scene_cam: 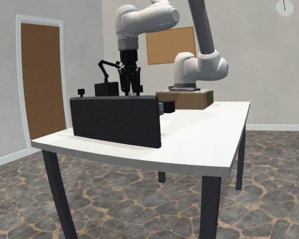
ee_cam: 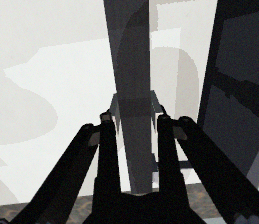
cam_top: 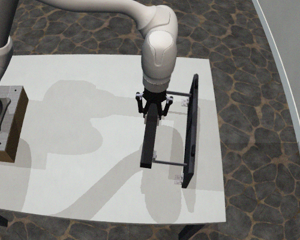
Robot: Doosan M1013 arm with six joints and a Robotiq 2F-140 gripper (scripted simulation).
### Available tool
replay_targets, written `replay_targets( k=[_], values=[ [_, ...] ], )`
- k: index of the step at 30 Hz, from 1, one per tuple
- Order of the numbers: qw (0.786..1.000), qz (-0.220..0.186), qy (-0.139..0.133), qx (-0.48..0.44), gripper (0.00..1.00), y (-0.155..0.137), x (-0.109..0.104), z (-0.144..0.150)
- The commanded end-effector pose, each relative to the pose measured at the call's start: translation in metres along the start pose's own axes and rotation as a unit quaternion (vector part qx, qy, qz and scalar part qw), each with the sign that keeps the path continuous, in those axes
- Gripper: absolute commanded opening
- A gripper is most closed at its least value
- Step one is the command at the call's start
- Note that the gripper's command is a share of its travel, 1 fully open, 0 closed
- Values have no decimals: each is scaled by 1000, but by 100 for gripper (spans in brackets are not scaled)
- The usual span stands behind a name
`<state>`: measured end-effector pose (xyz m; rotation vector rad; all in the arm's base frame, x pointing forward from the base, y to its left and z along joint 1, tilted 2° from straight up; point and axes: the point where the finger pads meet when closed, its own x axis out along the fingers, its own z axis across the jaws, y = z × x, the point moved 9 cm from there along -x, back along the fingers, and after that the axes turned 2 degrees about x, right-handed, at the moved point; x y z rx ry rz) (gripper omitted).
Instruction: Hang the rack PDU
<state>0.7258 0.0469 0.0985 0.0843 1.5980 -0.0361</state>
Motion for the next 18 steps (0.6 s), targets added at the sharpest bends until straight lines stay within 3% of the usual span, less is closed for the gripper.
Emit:
replay_targets(
  k=[1,18],
  values=[
    [1000,-1,0,-2,0,-2,1,1],
    [1000,-1,0,-2,0,-2,9,1]
  ],
)
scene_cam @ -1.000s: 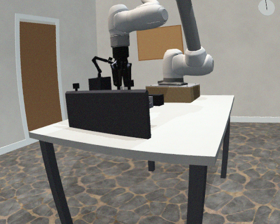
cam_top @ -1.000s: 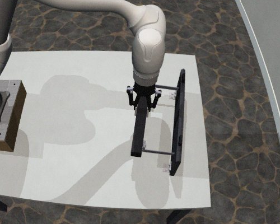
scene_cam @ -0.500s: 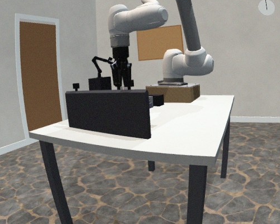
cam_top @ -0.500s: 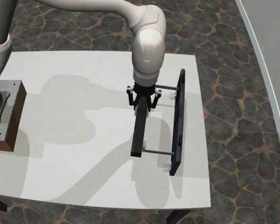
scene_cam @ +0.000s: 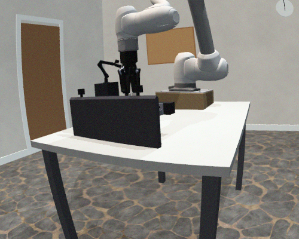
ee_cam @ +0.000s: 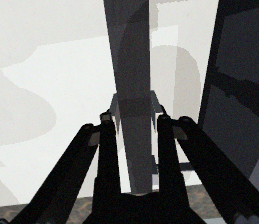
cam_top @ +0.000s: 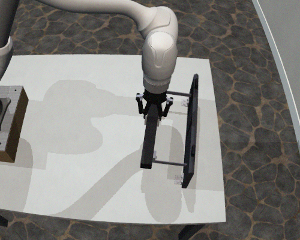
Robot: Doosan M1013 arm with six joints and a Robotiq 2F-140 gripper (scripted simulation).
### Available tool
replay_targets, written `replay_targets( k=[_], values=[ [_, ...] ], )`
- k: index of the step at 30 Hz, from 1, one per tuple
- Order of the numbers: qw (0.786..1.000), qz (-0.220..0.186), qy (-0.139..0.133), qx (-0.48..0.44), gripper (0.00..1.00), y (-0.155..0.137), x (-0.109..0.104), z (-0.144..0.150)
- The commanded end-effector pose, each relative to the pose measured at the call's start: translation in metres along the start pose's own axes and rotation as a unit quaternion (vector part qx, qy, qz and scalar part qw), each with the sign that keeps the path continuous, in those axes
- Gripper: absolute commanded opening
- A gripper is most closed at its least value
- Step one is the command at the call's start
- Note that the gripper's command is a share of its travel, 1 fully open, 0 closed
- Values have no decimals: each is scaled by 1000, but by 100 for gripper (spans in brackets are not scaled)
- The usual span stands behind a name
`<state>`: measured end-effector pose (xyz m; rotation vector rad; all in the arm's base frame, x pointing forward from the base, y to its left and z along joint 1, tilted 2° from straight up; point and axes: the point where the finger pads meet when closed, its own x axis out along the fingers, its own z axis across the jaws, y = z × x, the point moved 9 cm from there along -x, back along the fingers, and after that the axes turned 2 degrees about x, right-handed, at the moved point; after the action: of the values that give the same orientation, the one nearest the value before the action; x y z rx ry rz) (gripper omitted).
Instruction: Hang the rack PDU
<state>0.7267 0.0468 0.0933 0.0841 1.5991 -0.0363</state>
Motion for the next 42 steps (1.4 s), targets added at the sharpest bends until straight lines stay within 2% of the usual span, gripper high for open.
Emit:
replay_targets(
  k=[1,39,40,42],
  values=[
    [1000,-1,0,-2,0,-1,4,0],
    [1000,-1,0,-2,0,-1,10,0],
    [1000,-1,0,-2,100,-1,10,0],
    [1000,-1,0,-2,100,-1,10,0]
  ],
)
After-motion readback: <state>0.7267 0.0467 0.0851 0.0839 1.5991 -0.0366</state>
